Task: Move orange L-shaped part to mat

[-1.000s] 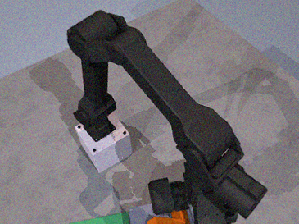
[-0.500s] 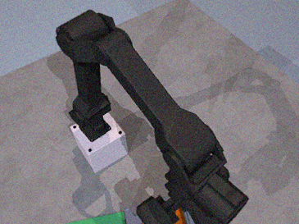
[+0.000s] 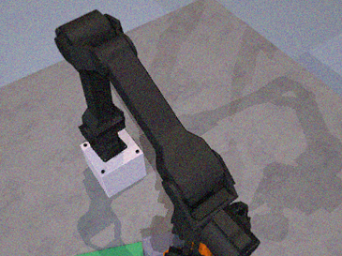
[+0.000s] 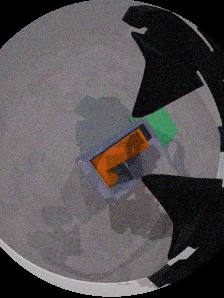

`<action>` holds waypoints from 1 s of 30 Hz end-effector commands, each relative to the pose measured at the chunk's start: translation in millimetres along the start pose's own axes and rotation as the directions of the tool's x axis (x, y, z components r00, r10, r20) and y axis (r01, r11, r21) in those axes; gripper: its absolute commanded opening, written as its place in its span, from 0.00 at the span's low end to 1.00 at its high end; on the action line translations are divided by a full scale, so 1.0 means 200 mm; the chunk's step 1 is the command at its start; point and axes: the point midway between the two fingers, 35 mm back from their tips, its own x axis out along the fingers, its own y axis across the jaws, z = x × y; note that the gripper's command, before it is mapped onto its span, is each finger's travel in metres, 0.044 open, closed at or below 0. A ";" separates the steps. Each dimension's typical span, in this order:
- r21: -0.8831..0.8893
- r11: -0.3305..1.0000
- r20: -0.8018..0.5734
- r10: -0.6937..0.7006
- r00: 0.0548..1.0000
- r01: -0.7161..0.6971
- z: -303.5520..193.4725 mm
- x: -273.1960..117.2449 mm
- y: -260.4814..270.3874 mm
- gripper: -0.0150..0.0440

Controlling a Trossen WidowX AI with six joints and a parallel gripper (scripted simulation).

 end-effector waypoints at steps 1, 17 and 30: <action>-0.465 0.885 -0.013 0.000 1.000 -0.006 -0.12 0.00 -0.05 0.73; -0.465 0.885 -0.013 0.000 1.000 -0.006 -0.12 0.09 -0.05 0.73; -0.465 0.885 -0.013 0.000 1.000 -0.006 -0.12 0.19 -0.05 0.73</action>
